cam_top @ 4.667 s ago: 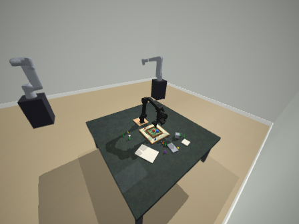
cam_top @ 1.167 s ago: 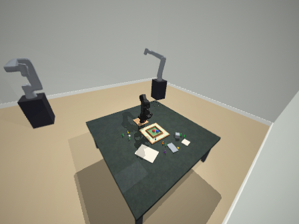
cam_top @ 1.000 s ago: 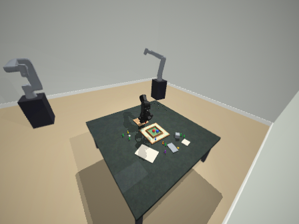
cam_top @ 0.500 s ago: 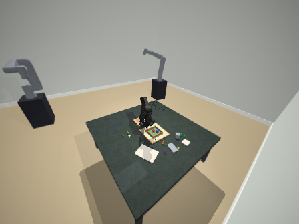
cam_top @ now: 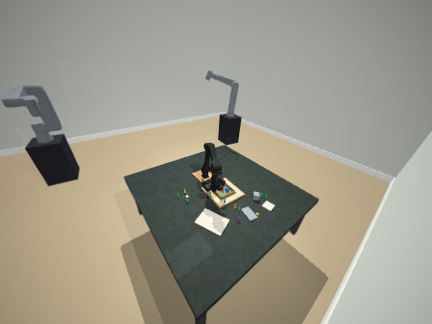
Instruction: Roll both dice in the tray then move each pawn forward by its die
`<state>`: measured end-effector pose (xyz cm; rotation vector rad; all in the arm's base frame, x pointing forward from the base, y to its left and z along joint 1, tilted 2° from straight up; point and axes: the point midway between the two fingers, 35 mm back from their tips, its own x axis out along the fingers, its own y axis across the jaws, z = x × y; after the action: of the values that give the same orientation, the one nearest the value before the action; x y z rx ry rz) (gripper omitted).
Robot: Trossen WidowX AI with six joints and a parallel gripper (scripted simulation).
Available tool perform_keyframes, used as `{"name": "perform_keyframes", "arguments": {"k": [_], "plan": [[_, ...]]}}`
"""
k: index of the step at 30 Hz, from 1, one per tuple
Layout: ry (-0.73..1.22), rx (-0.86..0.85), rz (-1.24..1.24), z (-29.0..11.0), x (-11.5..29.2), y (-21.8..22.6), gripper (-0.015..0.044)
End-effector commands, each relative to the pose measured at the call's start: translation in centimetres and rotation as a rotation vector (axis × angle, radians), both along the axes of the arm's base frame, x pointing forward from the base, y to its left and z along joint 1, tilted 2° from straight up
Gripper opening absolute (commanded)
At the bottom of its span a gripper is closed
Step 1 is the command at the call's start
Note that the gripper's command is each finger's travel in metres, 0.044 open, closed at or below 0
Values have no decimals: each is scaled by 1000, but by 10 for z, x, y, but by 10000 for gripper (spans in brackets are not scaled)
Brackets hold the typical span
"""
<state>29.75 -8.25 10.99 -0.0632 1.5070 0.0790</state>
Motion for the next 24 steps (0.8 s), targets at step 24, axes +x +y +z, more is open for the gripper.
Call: {"name": "perform_keyframes", "arguments": {"k": [24], "plan": [[-4, -1, 0, -45, 4, 0, 26]]}}
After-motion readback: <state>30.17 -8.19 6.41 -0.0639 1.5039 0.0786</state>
